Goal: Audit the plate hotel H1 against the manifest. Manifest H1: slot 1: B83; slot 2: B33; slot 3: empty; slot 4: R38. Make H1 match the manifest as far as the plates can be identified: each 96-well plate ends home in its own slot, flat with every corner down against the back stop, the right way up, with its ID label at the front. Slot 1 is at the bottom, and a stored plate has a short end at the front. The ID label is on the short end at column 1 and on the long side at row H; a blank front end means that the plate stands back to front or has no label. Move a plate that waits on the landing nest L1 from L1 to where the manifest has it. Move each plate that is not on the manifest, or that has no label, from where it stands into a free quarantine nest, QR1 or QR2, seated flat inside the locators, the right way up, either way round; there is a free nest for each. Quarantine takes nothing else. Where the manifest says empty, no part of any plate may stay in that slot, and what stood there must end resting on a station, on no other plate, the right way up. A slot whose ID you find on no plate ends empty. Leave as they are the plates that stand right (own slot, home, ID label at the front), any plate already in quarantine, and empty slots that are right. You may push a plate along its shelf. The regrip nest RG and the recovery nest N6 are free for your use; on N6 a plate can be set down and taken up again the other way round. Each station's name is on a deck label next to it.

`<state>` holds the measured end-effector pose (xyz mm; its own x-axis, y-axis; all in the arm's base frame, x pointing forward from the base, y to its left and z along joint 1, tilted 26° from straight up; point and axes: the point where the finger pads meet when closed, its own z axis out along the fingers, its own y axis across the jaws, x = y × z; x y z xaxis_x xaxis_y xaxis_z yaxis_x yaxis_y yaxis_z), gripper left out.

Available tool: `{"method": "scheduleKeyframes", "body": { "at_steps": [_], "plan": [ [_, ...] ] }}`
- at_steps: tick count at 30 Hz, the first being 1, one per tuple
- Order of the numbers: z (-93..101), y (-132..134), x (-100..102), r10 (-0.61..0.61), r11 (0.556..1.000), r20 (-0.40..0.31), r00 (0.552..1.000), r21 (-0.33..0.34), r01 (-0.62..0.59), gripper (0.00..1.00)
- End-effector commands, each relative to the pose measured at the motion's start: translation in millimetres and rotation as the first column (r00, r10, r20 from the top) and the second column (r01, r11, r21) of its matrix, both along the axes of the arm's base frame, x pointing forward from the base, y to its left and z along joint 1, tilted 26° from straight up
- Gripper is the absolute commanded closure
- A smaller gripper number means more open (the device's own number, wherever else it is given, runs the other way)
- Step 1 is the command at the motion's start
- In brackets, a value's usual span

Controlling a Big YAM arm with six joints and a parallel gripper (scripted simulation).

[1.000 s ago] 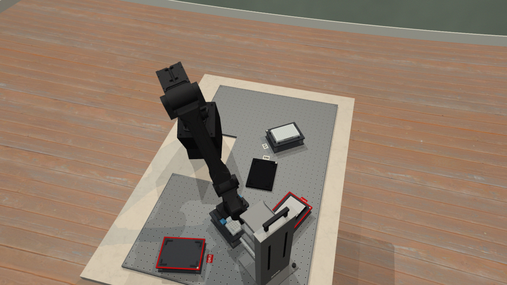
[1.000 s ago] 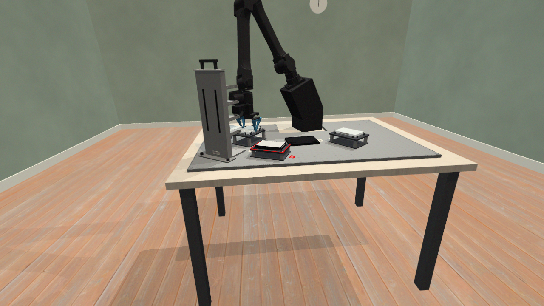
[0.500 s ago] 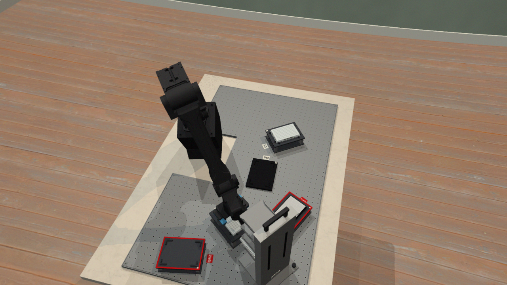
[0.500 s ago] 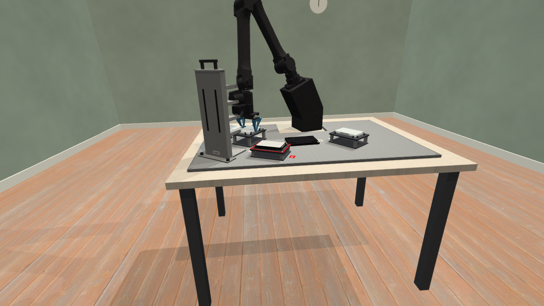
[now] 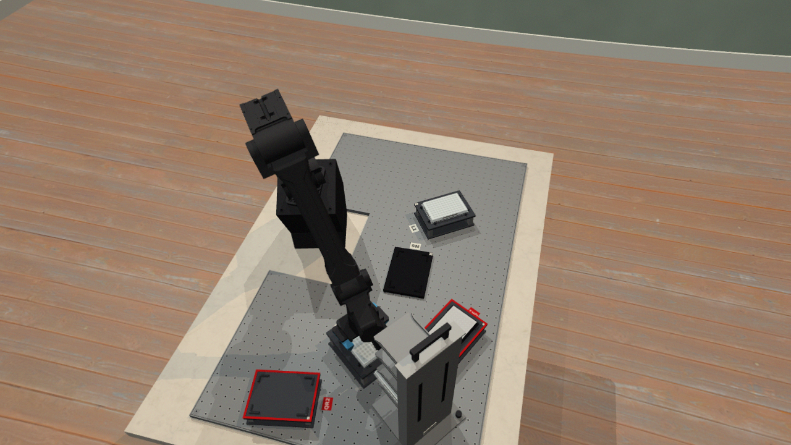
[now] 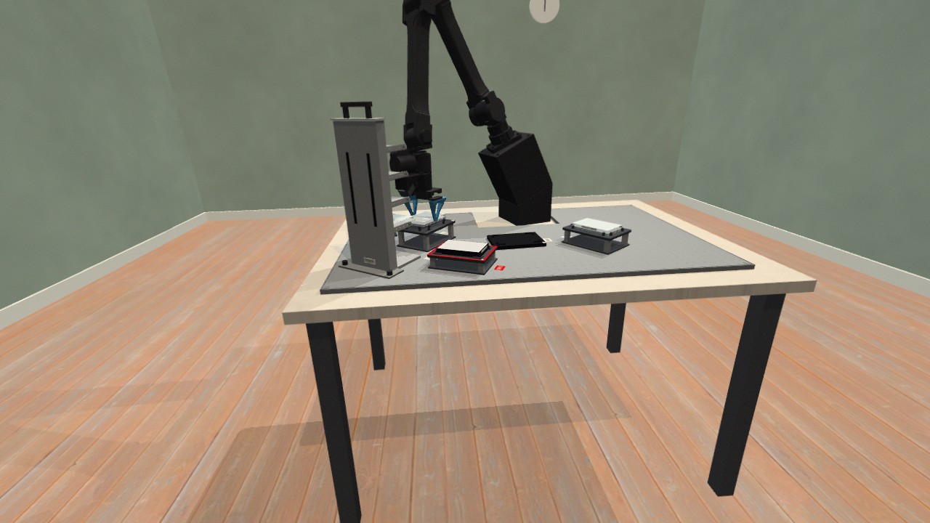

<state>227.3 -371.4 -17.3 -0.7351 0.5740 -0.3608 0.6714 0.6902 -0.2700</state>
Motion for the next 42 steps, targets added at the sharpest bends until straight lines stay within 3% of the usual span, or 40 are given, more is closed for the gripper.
{"method": "scheduleKeyframes", "body": {
  "at_steps": [1,4,6,11,13,18,20,21,24,31,35,37,38,42],
  "plan": [
    [3.7,6.7,1.1,-0.002,1.000,-0.001,1.000,0.008,0.002,0.14],
    [-3.0,8.1,-0.6,-0.003,1.000,-0.012,1.000,0.023,0.003,0.14],
    [11.5,6.5,3.5,0.001,1.000,0.007,1.000,-0.003,-0.001,0.14],
    [17.2,6.6,3.0,-0.002,1.000,0.009,1.000,-0.005,0.002,0.14],
    [10.6,11.3,1.1,0.001,1.000,-0.004,1.000,0.012,-0.001,0.14],
    [25.1,8.0,3.9,-0.001,1.000,0.012,1.000,-0.009,0.001,0.14],
    [25.1,8.0,3.9,-0.001,1.000,0.012,1.000,-0.009,0.001,0.14],
    [11.4,11.4,-0.5,-0.004,1.000,-0.010,1.000,0.020,0.005,0.14],
    [27.3,12.0,3.3,0.002,1.000,0.009,1.000,-0.006,-0.002,0.14],
    [23.6,19.1,-0.9,0.001,1.000,-0.006,1.000,0.015,-0.001,0.14],
    [38.4,14.7,2.0,-0.001,1.000,0.012,1.000,-0.009,0.001,0.14],
    [38.4,14.7,2.0,-0.001,1.000,0.012,1.000,-0.009,0.001,0.14],
    [26.5,16.5,-1.4,-0.005,1.000,-0.008,1.000,0.017,0.005,0.14],
    [42.1,18.7,2.3,0.003,1.000,0.010,1.000,-0.007,-0.003,0.14]
  ]
}}
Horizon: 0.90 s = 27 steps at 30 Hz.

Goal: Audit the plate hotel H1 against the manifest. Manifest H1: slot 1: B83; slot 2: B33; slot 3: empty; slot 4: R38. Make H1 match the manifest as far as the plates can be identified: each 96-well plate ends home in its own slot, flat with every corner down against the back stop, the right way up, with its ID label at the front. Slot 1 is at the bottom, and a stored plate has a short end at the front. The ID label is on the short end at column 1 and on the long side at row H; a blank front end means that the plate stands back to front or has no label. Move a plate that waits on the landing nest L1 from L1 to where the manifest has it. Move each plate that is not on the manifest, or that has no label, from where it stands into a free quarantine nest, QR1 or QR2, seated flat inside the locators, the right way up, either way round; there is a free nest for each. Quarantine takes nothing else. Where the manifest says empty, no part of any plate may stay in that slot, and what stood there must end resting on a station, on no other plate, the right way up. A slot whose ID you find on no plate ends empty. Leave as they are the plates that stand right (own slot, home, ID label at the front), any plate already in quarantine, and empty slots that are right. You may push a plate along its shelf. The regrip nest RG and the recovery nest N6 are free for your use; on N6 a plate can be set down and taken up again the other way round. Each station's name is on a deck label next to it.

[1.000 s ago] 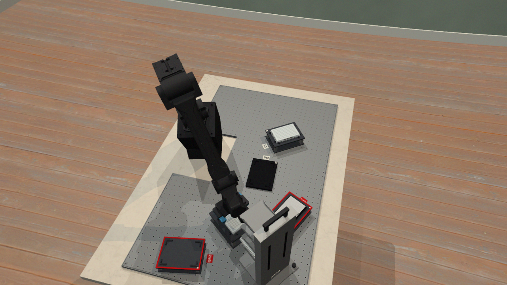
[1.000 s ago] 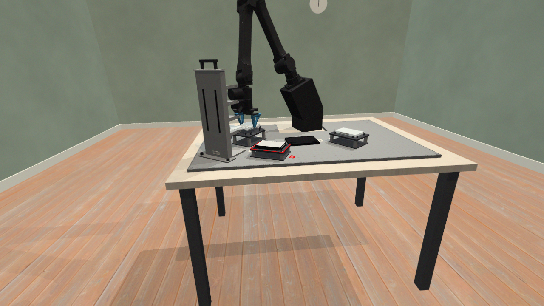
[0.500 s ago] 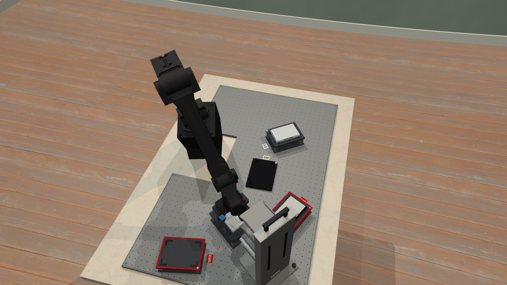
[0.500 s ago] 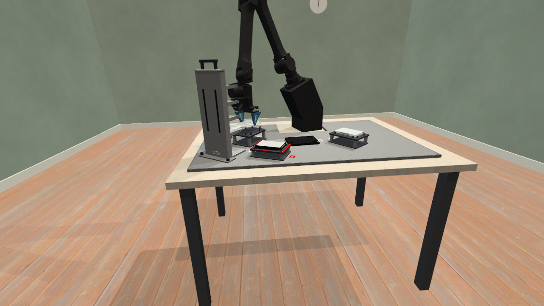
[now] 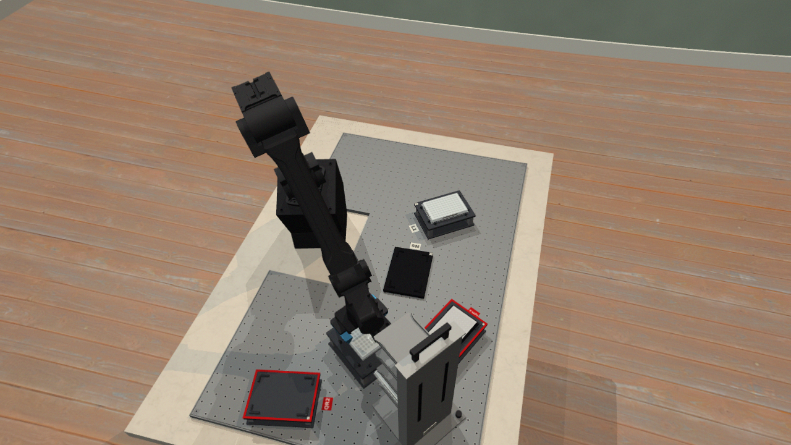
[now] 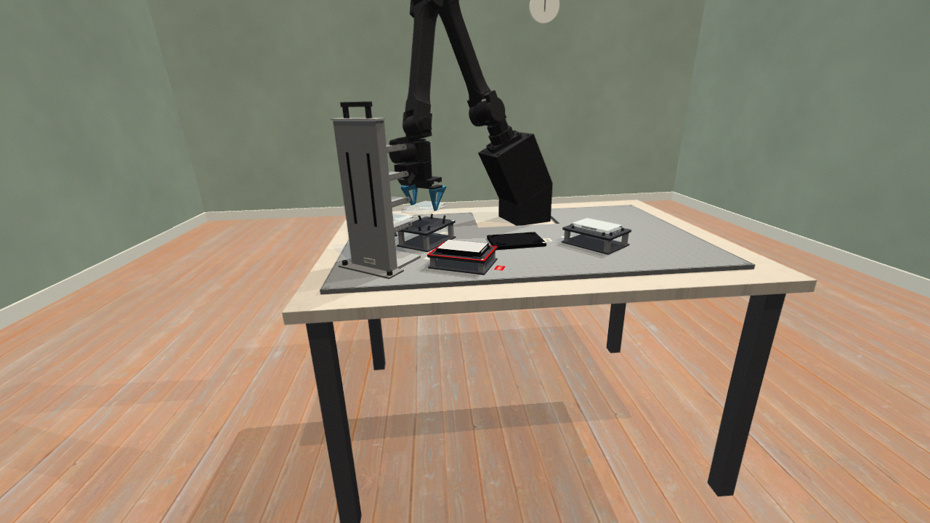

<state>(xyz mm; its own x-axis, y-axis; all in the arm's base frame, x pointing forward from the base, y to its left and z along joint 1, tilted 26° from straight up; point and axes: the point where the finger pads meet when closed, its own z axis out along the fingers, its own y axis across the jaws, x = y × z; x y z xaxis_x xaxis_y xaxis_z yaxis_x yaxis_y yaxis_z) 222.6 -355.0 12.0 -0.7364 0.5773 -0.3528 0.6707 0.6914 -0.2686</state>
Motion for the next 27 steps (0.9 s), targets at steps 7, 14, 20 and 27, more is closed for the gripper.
{"method": "scheduleKeyframes", "body": {
  "at_steps": [7,14,20,27],
  "plan": [
    [12.9,7.9,4.0,0.004,1.000,0.006,1.000,-0.001,-0.004,0.14],
    [13.9,7.3,1.6,-0.004,1.000,0.001,1.000,0.005,0.004,0.14],
    [32.9,10.7,5.4,0.004,1.000,0.017,1.000,-0.016,-0.004,0.14],
    [54.7,14.3,6.3,0.002,1.000,0.025,1.000,-0.026,-0.002,0.14]
  ]
}}
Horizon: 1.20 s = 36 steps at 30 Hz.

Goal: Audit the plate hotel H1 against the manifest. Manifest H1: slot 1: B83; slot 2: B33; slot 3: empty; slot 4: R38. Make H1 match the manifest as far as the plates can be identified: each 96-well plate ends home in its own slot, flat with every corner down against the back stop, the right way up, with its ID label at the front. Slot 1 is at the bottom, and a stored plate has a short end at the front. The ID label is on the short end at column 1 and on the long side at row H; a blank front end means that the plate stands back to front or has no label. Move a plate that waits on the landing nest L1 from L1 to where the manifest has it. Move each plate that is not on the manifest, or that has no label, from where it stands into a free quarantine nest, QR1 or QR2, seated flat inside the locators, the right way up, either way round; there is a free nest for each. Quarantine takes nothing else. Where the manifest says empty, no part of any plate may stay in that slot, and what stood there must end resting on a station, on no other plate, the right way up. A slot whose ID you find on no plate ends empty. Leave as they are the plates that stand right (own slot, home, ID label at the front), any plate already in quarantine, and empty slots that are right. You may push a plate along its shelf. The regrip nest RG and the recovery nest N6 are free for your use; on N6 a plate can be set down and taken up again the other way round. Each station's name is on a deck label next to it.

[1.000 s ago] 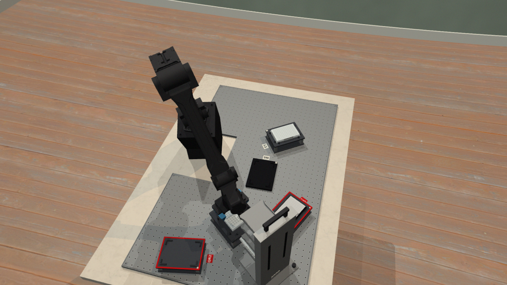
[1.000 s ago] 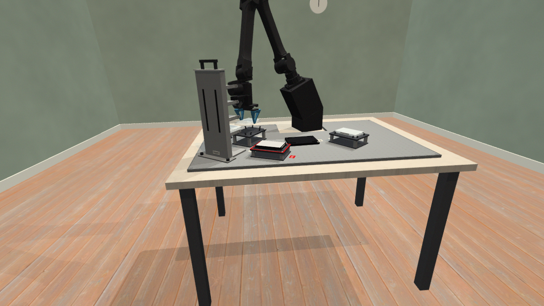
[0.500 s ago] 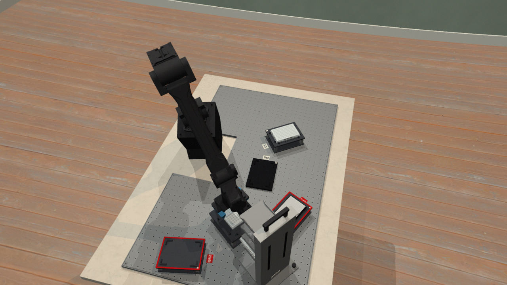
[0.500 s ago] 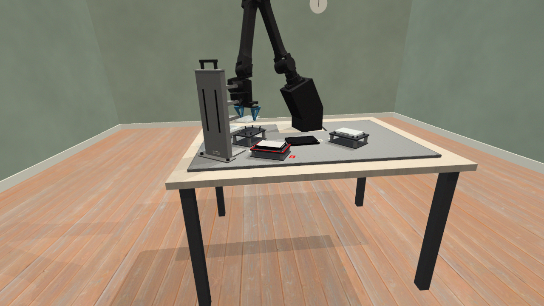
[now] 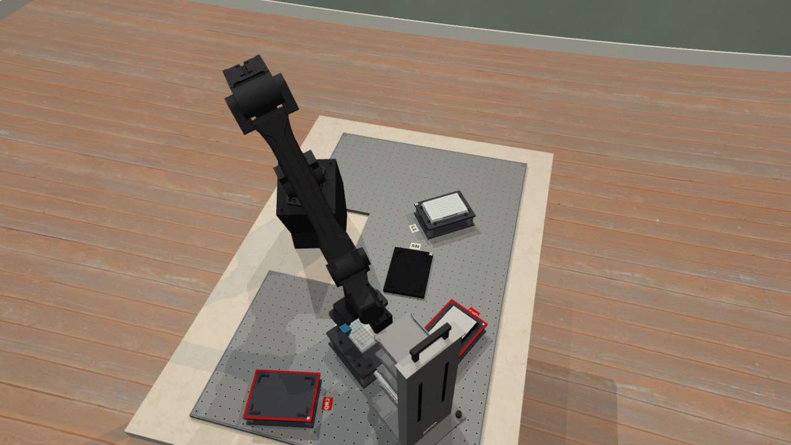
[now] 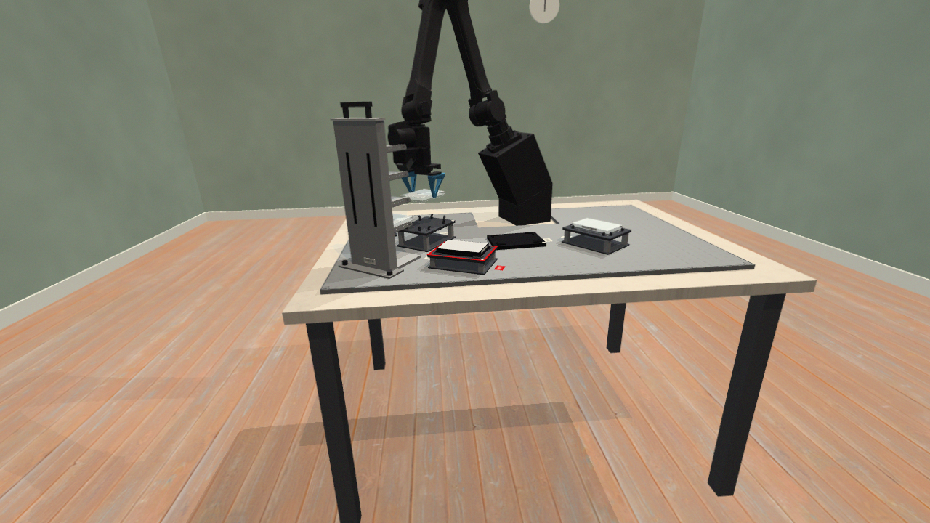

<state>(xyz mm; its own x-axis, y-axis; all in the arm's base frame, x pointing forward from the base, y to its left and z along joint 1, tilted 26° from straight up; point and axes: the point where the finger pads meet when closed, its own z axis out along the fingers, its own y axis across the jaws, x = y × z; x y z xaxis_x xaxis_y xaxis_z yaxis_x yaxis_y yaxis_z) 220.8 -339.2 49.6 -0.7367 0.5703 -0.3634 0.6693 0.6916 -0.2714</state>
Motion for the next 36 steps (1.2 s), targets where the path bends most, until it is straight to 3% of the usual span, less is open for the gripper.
{"method": "scheduleKeyframes", "body": {
  "at_steps": [1,3,9,14,17,19,20,24,36],
  "plan": [
    [17.2,-1.5,8.1,-0.002,1.000,0.019,1.000,-0.015,0.003,0.14],
    [7.9,-0.9,5.7,-0.007,1.000,0.000,1.000,0.009,0.007,0.14],
    [39.7,3.2,10.1,0.000,1.000,0.028,1.000,-0.025,0.001,0.14],
    [47.1,12.5,5.0,-0.003,1.000,0.021,1.000,-0.017,0.003,0.14],
    [61.5,11.7,8.9,0.000,1.000,0.032,0.999,-0.029,0.001,0.14],
    [61.5,11.7,8.9,0.000,1.000,0.032,0.999,-0.029,0.001,0.14],
    [34.5,24.5,-5.3,-0.009,1.000,-0.015,1.000,0.027,0.009,0.14],
    [74.0,18.0,7.4,0.000,1.000,0.033,0.999,-0.029,0.001,0.14],
    [100.5,29.6,5.0,0.000,0.999,0.036,0.999,-0.032,0.002,0.14]
  ]
}}
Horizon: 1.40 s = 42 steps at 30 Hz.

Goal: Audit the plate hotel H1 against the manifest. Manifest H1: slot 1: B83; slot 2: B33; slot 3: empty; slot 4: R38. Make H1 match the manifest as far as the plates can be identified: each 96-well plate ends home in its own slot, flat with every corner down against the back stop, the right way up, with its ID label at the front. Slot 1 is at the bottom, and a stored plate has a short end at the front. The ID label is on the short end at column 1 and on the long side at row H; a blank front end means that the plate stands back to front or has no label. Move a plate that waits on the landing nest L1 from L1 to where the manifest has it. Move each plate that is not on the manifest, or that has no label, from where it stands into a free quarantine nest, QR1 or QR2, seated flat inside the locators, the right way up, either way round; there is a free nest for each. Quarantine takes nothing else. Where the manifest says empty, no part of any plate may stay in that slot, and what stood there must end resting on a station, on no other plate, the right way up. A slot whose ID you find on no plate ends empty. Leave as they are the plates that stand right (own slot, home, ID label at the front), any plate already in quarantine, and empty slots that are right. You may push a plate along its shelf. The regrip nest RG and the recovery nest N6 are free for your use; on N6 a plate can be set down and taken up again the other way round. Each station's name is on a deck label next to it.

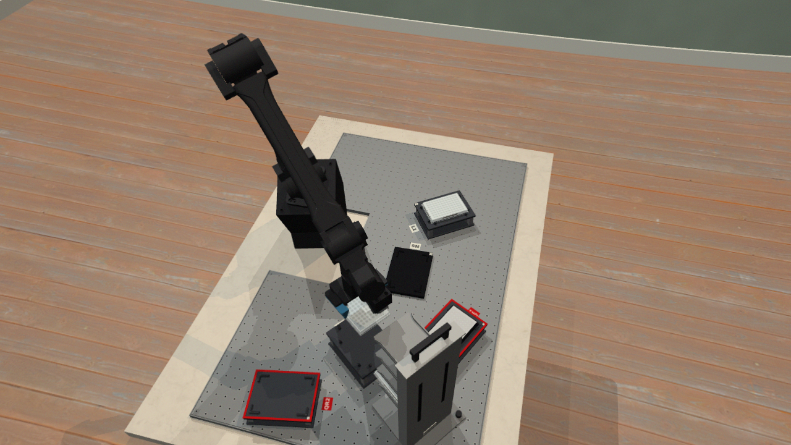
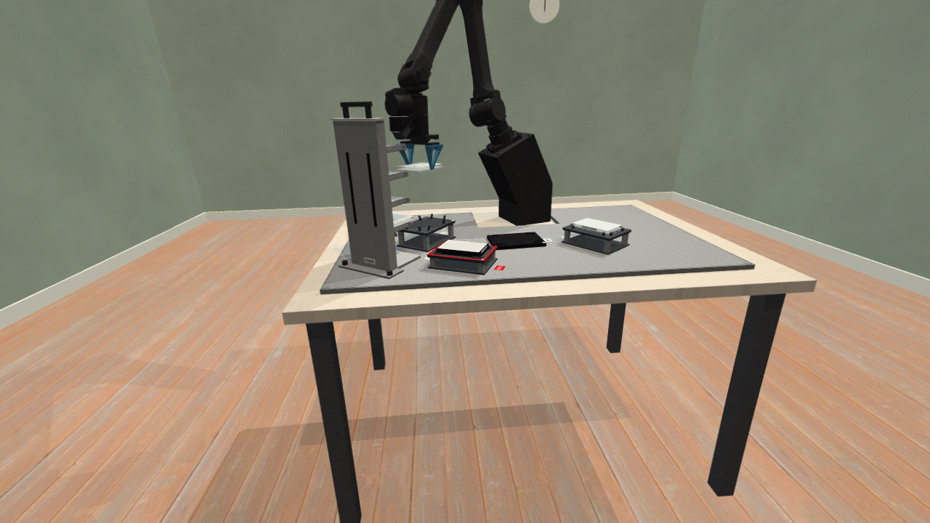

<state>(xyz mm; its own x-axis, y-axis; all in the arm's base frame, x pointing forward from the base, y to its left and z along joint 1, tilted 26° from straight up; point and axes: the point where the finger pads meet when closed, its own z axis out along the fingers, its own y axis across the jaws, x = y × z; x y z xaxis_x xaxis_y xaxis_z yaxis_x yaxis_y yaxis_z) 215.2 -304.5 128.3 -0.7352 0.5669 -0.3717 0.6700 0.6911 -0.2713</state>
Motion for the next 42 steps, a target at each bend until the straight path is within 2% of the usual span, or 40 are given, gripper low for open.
{"method": "scheduleKeyframes", "body": {
  "at_steps": [1,3,6,10,13,17,18,19,21,22,25,27,29,32,34,35,38,42],
  "plan": [
    [-7.7,6.4,-3.3,-0.012,0.999,-0.022,1.000,0.032,0.012,0.14],
    [18.4,4.5,4.4,-0.002,1.000,0.015,1.000,-0.009,0.003,0.14],
    [31.9,-13.1,-4.9,-0.086,0.996,0.066,0.994,-0.015,0.087,0.14],
    [15.1,-14.6,-20.7,-0.171,0.985,0.071,0.983,0.033,0.169,0.14],
    [32.3,-28.9,-22.8,-0.229,0.973,0.124,0.965,0.023,0.228,0.14],
    [34.1,-33.3,-28.0,-0.269,0.963,0.143,0.952,0.032,0.268,0.14],
    [13.1,-21.9,-39.3,-0.295,0.955,0.117,0.948,0.068,0.288,0.14],
    [13.1,-24.1,-41.7,-0.315,0.949,0.124,0.941,0.074,0.308,0.14],
    [32.0,-41.4,-38.8,-0.350,0.937,0.169,0.921,0.062,0.344,0.14],
    [35.1,-44.5,-40.8,-0.368,0.930,0.181,0.912,0.065,0.363,0.14],
    [34.7,-51.3,-48.5,-0.426,0.905,0.201,0.882,0.087,0.417,0.14],
    [26.8,-49.6,-56.8,-0.467,0.884,0.200,0.861,0.112,0.454,0.14],
    [38.1,-60.1,-58.8,-0.499,0.866,0.232,0.835,0.113,0.487,0.14],
    [40.8,-66.7,-66.6,-0.551,0.834,0.255,0.795,0.134,0.535,0.14],
    [40.8,-66.7,-66.6,-0.551,0.834,0.255,0.795,0.134,0.535,0.14],
    [28.3,-53.7,-75.9,-0.573,0.819,0.243,0.783,0.153,0.552,0.14],
    [43.9,-75.5,-77.0,-0.617,0.786,0.282,0.735,0.164,0.596,0.14],
    [47.2,-84.2,-87.3,-0.677,0.733,0.306,0.669,0.196,0.652,0.14]
  ]
}}
